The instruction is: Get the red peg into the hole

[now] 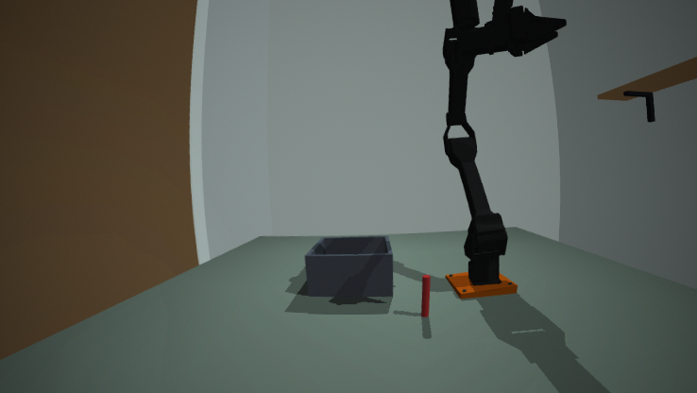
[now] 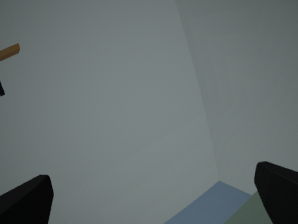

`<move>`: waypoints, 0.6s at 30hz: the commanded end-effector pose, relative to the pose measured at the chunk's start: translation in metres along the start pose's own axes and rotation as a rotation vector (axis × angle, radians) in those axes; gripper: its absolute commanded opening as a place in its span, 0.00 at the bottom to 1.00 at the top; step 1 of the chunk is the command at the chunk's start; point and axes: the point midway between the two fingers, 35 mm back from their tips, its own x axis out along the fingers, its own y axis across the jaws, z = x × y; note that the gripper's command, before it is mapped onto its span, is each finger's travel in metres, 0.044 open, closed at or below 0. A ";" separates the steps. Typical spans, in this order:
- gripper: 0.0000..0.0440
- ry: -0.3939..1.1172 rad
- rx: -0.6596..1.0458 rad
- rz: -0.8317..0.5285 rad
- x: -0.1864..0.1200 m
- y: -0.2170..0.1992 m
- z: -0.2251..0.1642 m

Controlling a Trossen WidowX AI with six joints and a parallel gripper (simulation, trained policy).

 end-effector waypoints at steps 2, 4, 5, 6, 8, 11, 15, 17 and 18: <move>1.00 -0.020 0.112 -0.131 -0.003 -0.025 0.000; 1.00 -0.030 0.157 -0.183 -0.006 -0.036 -0.001; 1.00 -0.036 0.180 -0.209 -0.007 -0.041 -0.001; 1.00 -0.042 0.203 -0.235 -0.008 -0.046 -0.002; 1.00 -0.055 0.248 -0.287 -0.012 -0.056 -0.003; 1.00 -0.076 0.315 -0.364 -0.017 -0.071 -0.005; 1.00 -0.108 0.406 -0.466 -0.026 -0.091 -0.009; 1.00 -0.125 0.451 -0.516 -0.031 -0.101 -0.011; 1.00 -0.135 0.473 -0.541 -0.034 -0.106 -0.012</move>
